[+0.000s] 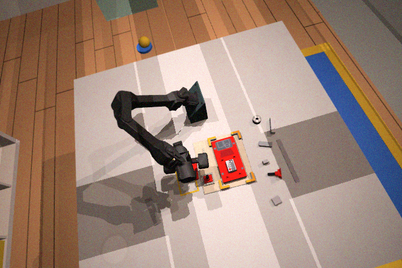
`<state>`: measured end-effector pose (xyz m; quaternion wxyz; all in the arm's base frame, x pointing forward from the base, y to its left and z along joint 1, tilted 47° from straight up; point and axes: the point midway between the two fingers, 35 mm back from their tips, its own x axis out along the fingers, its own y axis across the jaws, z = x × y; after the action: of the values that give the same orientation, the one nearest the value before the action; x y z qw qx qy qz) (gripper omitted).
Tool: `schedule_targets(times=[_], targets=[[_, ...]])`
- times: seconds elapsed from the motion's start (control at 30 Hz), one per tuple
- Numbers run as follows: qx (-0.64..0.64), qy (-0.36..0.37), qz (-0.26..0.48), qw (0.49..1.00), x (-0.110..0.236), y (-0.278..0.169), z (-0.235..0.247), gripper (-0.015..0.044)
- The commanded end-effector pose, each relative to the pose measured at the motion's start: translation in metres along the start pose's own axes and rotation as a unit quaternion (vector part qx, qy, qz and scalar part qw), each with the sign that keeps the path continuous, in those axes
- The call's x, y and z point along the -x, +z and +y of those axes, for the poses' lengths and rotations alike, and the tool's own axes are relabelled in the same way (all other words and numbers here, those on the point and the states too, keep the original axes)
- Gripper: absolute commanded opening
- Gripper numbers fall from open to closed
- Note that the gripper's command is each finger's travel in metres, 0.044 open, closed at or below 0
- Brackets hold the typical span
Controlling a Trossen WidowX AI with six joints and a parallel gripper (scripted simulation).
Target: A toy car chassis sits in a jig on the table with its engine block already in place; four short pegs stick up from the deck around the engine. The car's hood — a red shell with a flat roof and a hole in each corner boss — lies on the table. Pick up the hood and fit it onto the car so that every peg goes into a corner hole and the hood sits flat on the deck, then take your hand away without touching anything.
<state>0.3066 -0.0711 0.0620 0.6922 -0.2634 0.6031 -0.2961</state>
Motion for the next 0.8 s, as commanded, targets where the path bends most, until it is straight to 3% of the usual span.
schedule_targets(times=[0.0, 0.77], targets=[[0.003, -0.002, 0.002, 1.0, -0.002, -0.002, 0.0, 0.044], [0.003, -0.002, 0.002, 1.0, -0.014, -0.002, 0.0, 0.044]])
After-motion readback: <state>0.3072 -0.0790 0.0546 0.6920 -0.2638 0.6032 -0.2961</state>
